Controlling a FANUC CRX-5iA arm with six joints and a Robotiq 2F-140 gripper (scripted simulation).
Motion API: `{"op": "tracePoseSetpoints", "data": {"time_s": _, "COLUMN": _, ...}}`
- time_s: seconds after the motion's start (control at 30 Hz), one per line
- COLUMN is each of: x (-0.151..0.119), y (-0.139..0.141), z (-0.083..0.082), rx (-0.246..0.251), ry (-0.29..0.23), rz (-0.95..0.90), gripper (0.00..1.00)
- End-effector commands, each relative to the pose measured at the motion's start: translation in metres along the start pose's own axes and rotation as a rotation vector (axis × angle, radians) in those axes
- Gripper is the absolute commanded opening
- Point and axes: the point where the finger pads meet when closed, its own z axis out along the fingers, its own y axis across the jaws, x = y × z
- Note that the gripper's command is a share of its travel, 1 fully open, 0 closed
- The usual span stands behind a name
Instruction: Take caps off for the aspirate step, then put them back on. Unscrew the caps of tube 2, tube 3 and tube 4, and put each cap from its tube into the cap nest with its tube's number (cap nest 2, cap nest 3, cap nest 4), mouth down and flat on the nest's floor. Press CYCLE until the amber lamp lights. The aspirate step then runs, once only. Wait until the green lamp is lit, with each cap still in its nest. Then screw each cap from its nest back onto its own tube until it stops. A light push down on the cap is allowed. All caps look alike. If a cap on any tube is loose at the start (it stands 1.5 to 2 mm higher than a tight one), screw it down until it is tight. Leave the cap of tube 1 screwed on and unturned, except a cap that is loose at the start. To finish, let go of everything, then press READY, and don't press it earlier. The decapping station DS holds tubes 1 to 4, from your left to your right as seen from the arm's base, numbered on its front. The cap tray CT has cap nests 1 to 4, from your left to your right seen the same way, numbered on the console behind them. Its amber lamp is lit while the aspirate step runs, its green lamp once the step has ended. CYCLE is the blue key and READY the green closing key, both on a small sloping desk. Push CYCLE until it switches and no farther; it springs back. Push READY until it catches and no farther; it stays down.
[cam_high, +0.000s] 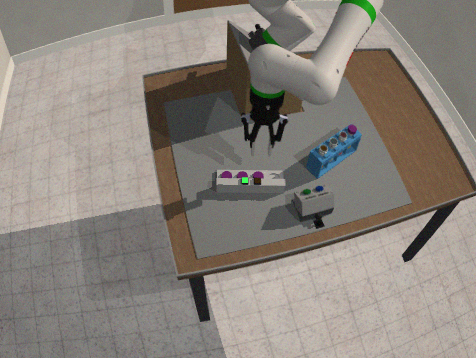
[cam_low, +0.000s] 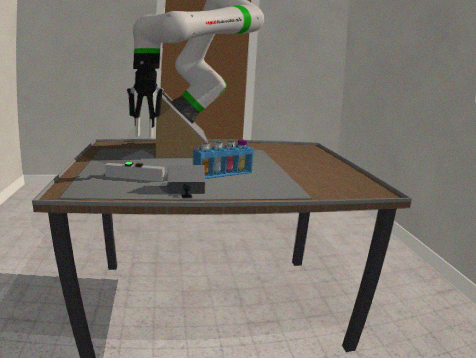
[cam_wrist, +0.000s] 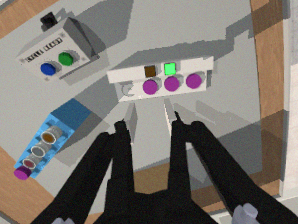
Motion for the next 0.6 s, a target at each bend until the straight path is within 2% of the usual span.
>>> {"op": "tracePoseSetpoints", "data": {"time_s": 0.0, "x": 0.000, "y": 0.000, "z": 0.014, "rx": 0.000, "ry": 0.001, "rz": 0.000, "gripper": 0.29}}
{"op": "tracePoseSetpoints", "data": {"time_s": 0.23, "x": 0.000, "y": 0.000, "z": 0.049, "rx": 0.000, "ry": 0.001, "rz": 0.000, "gripper": 0.29}}
{"op": "tracePoseSetpoints", "data": {"time_s": 0.3, "x": 0.000, "y": 0.000, "z": 0.049, "rx": 0.000, "ry": 0.001, "rz": 0.000, "gripper": 0.29}}
{"op": "tracePoseSetpoints", "data": {"time_s": 0.57, "x": 0.000, "y": 0.000, "z": 0.089, "rx": 0.000, "ry": 0.001, "rz": 0.000, "gripper": 0.29}}
